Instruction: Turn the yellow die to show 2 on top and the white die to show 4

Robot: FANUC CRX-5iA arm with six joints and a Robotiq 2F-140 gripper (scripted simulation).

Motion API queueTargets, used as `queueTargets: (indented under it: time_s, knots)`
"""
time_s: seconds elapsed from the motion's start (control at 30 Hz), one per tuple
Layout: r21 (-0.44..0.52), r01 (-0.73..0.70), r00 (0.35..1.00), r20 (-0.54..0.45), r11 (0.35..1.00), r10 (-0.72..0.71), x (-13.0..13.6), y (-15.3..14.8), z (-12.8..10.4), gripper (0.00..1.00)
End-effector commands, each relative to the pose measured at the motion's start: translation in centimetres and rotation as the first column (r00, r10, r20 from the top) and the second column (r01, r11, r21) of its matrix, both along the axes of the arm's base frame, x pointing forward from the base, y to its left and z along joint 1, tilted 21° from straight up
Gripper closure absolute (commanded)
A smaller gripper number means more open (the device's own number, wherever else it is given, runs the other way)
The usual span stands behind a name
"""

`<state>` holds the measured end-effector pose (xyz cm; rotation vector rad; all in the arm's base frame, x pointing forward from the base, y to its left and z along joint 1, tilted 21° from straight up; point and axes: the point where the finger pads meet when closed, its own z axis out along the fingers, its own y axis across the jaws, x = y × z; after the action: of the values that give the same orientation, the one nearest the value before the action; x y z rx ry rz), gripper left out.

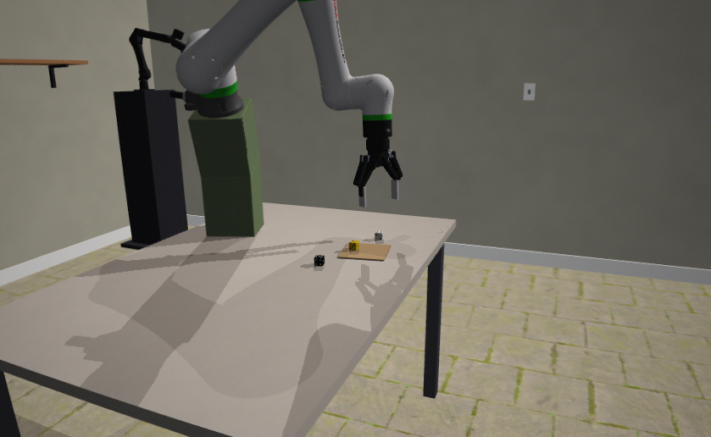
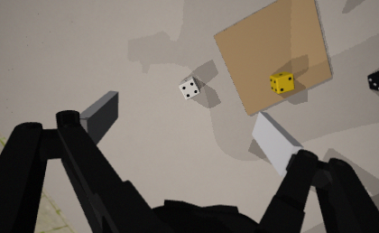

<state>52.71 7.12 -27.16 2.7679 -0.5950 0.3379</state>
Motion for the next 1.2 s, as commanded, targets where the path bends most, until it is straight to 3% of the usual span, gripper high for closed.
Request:
queueTargets:
  time_s: [0.0, 0.2, 0.37, 0.5, 0.6, 0.63, 1.17]
  knots:
    - [-0.02, -0.151, 0.985, -0.084, 0.988, 0.149, 0.0, -0.2, -0.4, 0.0]
    - [-0.029, -0.284, 0.951, -0.134, 0.959, 0.277, 0.1, -0.4, -0.7, 0.0]
    - [-0.028, -0.487, 0.856, -0.216, 0.873, 0.47, 0.1, -0.7, -1.3, 0.0]
    - [-0.019, -0.585, 0.786, -0.259, 0.811, 0.561, 0.1, -0.9, -1.6, 0.0]
    - [-0.017, -0.602, 0.773, -0.266, 0.799, 0.576, 0.1, -0.9, -1.6, 0.0]
    - [-0.017, -0.602, 0.773, -0.266, 0.799, 0.576, 0.1, -0.9, -1.6, 0.75]
    - [-0.017, -0.602, 0.773, -0.266, 0.799, 0.576, 0.1, -0.9, -1.6, 0.75]
